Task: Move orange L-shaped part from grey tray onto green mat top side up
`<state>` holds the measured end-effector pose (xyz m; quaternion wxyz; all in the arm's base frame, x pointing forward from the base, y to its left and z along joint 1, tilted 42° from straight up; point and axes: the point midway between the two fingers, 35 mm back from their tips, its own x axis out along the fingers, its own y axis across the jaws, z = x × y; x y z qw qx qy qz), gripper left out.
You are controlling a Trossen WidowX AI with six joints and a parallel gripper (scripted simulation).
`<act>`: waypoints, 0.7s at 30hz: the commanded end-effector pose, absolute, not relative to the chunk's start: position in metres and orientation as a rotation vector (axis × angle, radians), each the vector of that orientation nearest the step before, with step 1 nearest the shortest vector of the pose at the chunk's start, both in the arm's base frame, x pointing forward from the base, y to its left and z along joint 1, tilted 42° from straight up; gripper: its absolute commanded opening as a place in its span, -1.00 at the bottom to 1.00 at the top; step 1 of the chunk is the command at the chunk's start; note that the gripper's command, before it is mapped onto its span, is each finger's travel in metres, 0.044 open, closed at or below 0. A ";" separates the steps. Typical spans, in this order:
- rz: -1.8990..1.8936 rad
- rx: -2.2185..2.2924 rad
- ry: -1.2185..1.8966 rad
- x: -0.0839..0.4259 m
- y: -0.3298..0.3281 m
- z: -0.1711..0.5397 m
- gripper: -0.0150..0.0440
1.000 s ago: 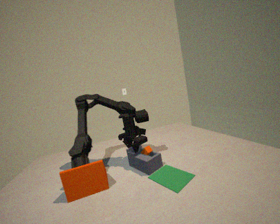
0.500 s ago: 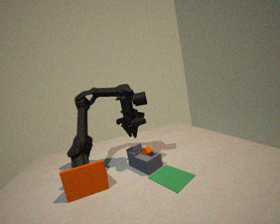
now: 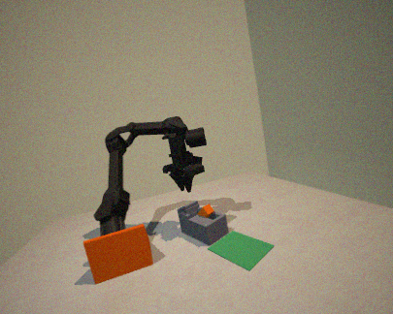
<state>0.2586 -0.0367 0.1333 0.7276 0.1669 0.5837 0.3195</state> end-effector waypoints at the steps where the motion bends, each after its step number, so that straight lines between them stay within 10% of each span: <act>1: 0.704 0.369 1.287 0.259 -0.036 0.133 0.12; 15: 0.704 0.369 1.287 0.259 -0.036 0.133 0.12; 21: 0.480 0.643 1.408 0.267 -0.049 0.126 0.46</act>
